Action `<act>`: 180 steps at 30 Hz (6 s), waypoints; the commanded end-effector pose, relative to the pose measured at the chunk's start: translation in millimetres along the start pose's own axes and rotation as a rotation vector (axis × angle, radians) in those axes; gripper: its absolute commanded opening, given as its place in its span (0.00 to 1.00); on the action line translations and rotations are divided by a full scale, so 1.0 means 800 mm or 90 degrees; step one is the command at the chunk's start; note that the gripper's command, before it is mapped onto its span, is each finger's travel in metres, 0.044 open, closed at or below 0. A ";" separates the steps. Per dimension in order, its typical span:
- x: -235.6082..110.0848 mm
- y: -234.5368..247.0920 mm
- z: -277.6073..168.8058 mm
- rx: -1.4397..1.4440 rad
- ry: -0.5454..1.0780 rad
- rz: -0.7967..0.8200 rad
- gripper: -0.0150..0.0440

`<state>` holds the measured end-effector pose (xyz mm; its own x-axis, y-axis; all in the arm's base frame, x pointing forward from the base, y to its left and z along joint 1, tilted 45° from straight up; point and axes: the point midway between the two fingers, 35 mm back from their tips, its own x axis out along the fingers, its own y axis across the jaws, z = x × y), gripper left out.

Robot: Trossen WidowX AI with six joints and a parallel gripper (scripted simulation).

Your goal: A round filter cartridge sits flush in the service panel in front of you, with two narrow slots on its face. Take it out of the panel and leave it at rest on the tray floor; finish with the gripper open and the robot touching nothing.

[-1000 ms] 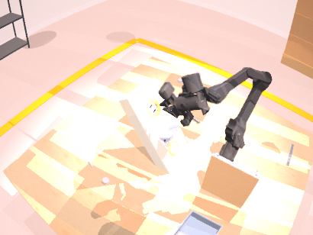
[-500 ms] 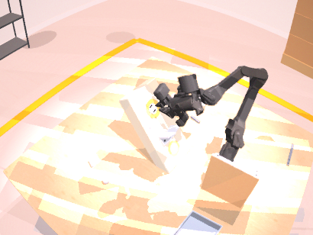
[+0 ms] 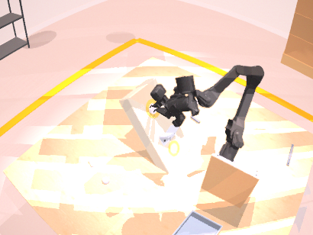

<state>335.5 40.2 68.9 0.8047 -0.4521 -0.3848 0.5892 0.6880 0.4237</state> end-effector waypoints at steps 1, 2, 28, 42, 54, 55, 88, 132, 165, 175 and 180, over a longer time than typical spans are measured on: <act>0.003 -0.004 -0.003 -0.006 0.002 -0.003 0.42; 0.003 -0.004 -0.003 -0.006 0.002 -0.003 0.42; 0.003 -0.002 -0.003 -0.006 0.002 -0.003 0.42; 0.004 -0.001 -0.001 -0.006 0.002 -0.003 0.42; 0.007 -0.003 -0.003 -0.006 0.002 -0.003 0.42; 0.007 -0.003 -0.003 -0.006 0.002 -0.003 0.42; 0.007 -0.002 -0.002 -0.006 0.002 -0.003 0.42; 0.029 -0.002 -0.002 -0.006 0.002 -0.003 0.42; 0.030 -0.002 -0.002 -0.199 0.002 -0.002 0.25; 0.032 -0.002 -0.002 -0.420 0.002 -0.002 0.25; 0.032 -0.002 -0.002 -0.531 0.003 -0.002 0.25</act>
<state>349.7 32.2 60.4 0.8071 -0.4529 -0.3788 0.3930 0.8909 -0.2276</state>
